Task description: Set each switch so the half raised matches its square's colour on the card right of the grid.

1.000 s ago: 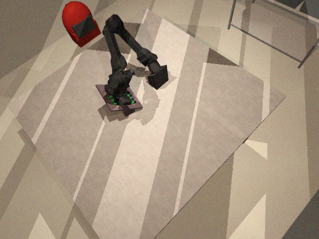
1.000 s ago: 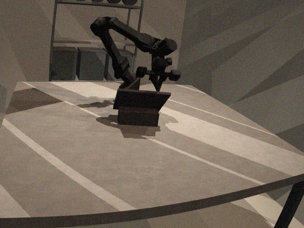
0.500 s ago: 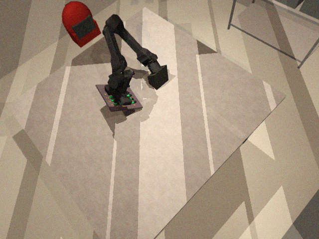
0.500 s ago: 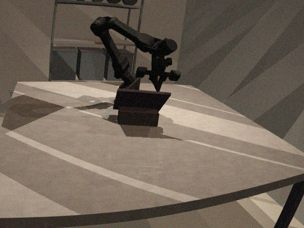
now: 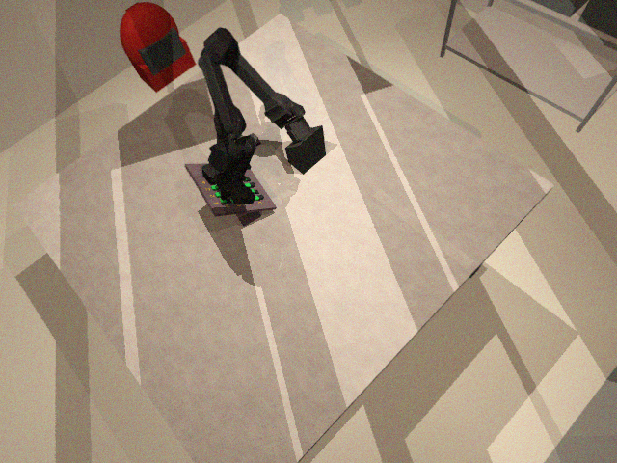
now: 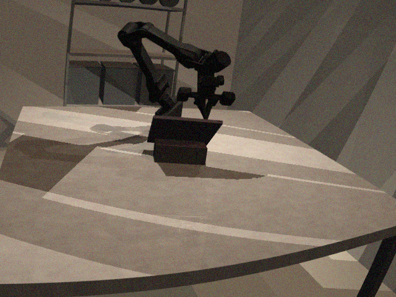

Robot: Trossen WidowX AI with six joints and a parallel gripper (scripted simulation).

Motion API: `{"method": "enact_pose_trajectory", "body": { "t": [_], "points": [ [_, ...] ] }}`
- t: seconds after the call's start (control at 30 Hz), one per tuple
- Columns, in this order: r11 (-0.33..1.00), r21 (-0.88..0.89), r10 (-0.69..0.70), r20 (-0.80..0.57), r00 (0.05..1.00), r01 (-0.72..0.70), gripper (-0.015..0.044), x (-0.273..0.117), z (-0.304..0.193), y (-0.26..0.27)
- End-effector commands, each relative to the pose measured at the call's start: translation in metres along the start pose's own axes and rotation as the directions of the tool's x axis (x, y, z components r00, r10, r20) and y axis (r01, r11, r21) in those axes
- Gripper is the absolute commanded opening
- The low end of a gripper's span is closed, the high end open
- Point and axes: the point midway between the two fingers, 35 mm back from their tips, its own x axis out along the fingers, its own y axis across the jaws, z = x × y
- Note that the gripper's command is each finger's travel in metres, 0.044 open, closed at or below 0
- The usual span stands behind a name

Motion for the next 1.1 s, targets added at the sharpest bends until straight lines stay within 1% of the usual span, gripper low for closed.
{"method": "enact_pose_trajectory", "body": {
  "t": [0.0,1.07],
  "points": [
    [1.0,-0.006,0.003,-0.004,1.0,-0.003,0.0,0.0012,-0.0022,0.0005],
    [1.0,-0.006,0.003,-0.004,1.0,-0.003,0.0,0.0055,-0.0021,0.0005]
  ]
}}
